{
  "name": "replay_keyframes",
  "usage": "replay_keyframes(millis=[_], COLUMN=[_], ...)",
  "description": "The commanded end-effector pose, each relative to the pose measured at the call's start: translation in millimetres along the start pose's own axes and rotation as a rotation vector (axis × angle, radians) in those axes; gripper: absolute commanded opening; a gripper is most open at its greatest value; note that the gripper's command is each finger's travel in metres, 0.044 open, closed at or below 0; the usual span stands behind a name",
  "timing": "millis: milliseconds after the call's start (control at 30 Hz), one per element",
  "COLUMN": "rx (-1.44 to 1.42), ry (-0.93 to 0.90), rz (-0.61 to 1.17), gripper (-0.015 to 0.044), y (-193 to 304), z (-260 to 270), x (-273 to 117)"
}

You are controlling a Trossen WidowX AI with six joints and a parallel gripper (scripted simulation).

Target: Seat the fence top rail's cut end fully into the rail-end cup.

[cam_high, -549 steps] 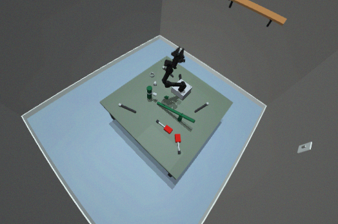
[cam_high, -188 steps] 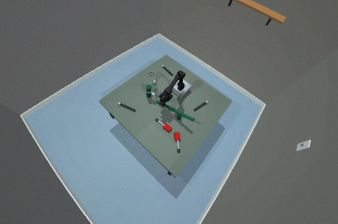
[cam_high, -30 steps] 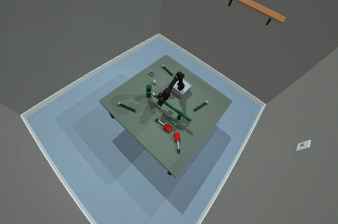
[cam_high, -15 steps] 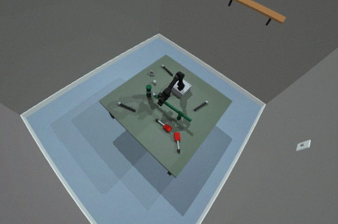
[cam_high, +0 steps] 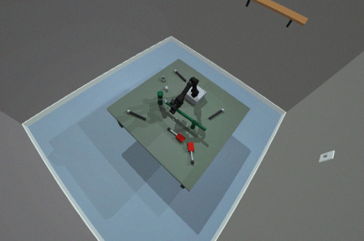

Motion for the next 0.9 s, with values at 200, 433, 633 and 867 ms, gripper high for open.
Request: replay_keyframes(millis=[200, 433, 633, 867], rx=[-0.001, -0.001, -0.002, -0.002], ry=[-0.006, -0.006, -0.007, -0.008], rz=[-0.011, -0.014, -0.017, -0.02], gripper=[0.0, 0.0, 0.0, 0.0], y=[-0.5, -0.7, -1.0, -1.3], z=[0.6, 0.7, 0.8, 1.1], x=[-5.5, -6.8, -7.9, -9.0])
Point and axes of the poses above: the point midway between the two fingers, 35 mm back from their tips, its own x axis out along the fingers, its own z axis across the jaws, y = z × x, the point moved 9 cm from there along -x, back along the fingers, and after that the axes turned 11 degrees about x, right-handed, at the moved point
